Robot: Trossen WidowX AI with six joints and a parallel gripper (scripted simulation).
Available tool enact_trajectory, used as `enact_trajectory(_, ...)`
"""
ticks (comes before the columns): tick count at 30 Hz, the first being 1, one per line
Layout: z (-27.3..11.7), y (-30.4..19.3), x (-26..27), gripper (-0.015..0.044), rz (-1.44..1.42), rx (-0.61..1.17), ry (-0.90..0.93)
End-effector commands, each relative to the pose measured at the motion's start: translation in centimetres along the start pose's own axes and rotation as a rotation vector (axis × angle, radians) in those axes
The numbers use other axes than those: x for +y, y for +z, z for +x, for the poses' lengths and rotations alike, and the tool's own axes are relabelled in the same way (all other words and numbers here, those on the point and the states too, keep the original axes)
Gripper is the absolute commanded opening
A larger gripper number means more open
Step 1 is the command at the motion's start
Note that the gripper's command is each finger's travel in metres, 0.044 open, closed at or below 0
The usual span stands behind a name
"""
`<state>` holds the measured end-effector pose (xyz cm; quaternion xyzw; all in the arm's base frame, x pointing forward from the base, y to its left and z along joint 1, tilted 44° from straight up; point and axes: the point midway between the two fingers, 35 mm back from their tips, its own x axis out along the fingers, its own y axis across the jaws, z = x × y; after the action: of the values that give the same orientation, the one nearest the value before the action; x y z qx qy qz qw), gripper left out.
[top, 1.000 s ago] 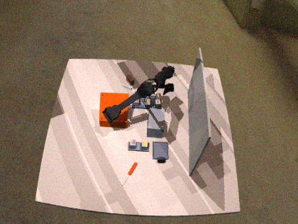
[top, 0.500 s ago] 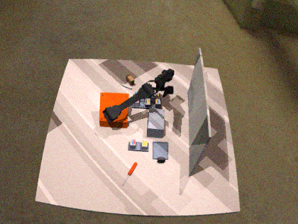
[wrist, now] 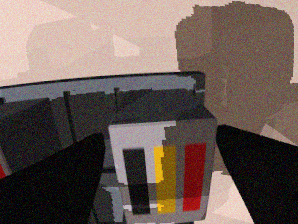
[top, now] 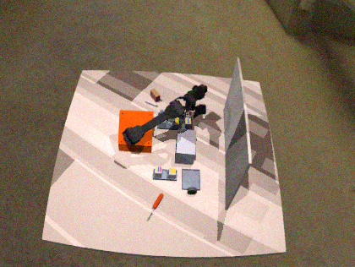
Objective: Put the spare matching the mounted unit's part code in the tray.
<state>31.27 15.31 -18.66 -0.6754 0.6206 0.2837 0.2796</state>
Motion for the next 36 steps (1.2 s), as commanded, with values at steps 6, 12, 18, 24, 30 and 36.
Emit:
enact_trajectory(6,0.0,0.0,0.0,0.0221,-0.001,0.001,0.001)
enact_trajectory(12,0.0,0.0,0.0,0.0142,-0.001,0.001,0.001)
enact_trajectory(18,0.0,0.0,0.0,0.0043,-0.001,0.001,0.001)
enact_trajectory(24,0.0,0.0,0.0,0.0000,-0.001,0.001,0.001)
enact_trajectory(30,-1.1,0.1,-0.1,0.0000,-0.002,0.000,0.001)
enact_trajectory(36,-5.9,0.1,-0.1,0.0000,-0.005,0.000,0.000)
